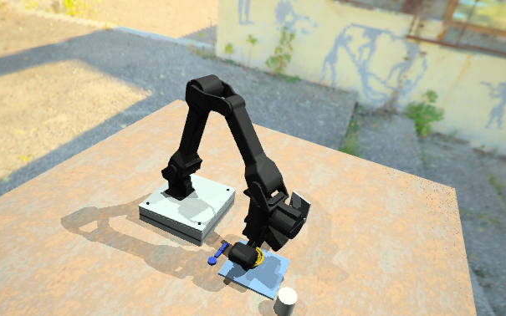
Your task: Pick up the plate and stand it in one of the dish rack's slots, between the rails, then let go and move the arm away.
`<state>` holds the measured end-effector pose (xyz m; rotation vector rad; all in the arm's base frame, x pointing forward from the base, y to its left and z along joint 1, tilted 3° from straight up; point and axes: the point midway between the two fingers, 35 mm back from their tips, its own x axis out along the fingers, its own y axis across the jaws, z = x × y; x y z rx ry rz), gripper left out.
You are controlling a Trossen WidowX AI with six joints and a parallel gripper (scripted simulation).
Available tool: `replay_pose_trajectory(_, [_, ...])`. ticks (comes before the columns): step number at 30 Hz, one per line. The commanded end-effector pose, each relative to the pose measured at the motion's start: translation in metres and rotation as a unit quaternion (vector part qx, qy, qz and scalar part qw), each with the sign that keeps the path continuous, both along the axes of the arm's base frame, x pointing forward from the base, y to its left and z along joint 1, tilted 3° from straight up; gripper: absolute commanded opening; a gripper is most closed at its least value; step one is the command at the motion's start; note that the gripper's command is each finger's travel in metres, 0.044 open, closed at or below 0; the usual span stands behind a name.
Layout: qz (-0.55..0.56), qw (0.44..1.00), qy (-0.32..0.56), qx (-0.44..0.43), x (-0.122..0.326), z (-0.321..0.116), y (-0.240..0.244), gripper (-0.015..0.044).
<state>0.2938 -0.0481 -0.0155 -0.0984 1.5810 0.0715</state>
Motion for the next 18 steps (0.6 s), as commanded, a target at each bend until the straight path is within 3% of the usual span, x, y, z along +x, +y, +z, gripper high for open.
replay_pose_trajectory(1, [0.0, 1.0, 0.005, 0.002, -0.0032, -0.0035, 0.0009, 0.0381])
replay_pose_trajectory(15, [0.0, 1.0, 0.005, 0.002, -0.0032, -0.0035, 0.0009, 0.0308])
replay_pose_trajectory(18, [0.0, 1.0, 0.005, 0.002, -0.0021, -0.0005, 0.0007, 0.0229])
